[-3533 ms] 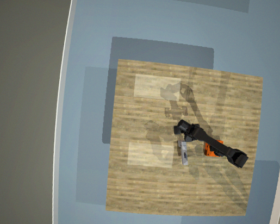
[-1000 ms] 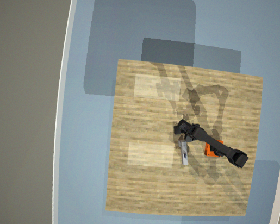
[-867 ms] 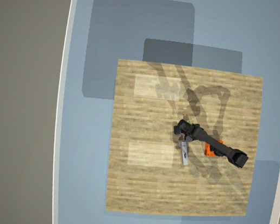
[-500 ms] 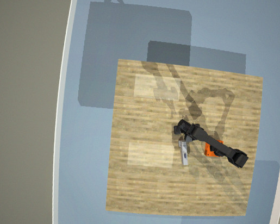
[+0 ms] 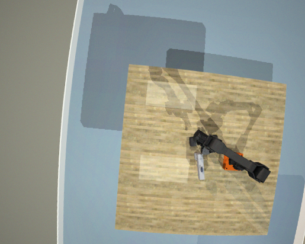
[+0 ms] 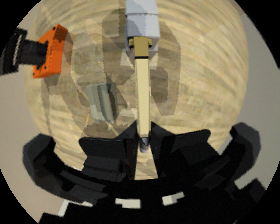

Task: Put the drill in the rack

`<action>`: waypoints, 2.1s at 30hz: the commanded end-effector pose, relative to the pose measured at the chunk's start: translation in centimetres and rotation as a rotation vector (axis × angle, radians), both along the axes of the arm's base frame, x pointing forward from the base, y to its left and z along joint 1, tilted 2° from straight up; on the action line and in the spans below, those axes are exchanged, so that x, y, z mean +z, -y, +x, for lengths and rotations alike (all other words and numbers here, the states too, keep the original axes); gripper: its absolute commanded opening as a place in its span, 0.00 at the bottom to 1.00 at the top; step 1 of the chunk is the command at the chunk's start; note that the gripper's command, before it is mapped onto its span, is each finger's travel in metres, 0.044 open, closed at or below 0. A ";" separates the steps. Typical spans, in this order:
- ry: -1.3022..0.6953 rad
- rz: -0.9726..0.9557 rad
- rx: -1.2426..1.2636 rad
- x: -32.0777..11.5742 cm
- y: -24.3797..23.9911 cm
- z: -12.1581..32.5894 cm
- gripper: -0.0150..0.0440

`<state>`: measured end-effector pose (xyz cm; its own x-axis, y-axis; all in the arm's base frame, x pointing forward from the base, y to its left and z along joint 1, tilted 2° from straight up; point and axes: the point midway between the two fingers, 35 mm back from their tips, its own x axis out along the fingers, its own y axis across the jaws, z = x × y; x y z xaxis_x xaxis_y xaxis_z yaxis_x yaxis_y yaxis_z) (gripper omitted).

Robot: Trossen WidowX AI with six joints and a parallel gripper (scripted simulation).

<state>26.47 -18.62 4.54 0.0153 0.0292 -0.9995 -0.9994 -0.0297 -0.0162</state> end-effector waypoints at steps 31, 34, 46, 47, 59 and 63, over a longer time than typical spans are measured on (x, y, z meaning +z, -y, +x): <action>0.003 -0.006 -0.001 0.3 0.3 -0.1 0.25; 0.003 -0.006 -0.001 0.3 0.5 -0.8 0.25; 0.001 -0.007 -0.001 0.4 1.3 -2.9 0.25; 0.001 -0.007 -0.001 0.4 1.4 -3.1 0.25; -0.001 -0.007 -0.001 0.5 2.0 -5.2 0.25; -0.002 -0.008 -0.001 0.5 2.2 -5.9 0.25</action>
